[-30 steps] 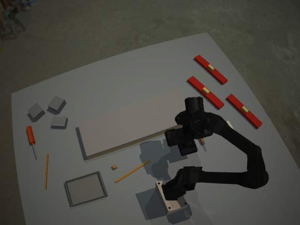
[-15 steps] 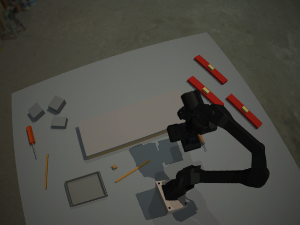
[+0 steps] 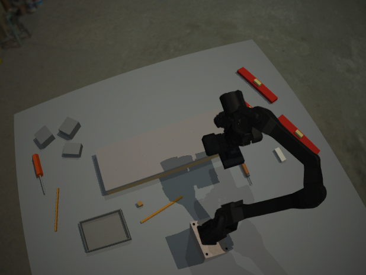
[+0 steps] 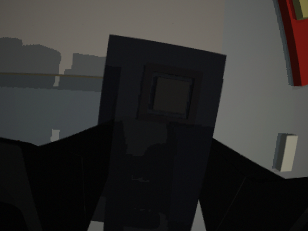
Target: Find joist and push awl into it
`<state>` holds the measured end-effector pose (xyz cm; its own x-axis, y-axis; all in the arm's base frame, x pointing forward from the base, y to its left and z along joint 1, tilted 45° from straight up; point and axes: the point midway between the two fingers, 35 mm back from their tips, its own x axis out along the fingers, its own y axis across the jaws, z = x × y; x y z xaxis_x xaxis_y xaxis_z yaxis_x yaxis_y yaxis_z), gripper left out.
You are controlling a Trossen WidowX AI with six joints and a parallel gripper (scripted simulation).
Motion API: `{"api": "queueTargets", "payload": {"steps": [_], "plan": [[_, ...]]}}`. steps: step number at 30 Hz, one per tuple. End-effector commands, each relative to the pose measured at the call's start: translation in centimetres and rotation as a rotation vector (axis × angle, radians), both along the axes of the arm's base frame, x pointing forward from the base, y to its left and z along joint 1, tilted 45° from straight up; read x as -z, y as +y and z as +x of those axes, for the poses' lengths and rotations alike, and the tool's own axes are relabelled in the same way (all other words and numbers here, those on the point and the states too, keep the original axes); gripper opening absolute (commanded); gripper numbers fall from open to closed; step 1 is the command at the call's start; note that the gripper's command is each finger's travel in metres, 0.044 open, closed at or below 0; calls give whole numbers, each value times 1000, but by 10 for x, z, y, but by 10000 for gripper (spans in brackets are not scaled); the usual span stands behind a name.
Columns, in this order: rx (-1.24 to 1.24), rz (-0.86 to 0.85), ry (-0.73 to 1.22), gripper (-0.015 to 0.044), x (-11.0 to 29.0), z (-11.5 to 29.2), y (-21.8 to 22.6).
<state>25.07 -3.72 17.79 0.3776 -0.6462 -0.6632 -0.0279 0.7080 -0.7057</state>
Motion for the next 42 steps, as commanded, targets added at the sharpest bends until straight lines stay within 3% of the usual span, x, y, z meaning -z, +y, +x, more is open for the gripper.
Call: {"api": "queueTargets", "payload": {"steps": [1,22,42], "plan": [[-17,6,0,0,-8,20,5],[-65,-4,37,0,-17,120,9],[-66,-3,39,0,1,128,-7]]}}
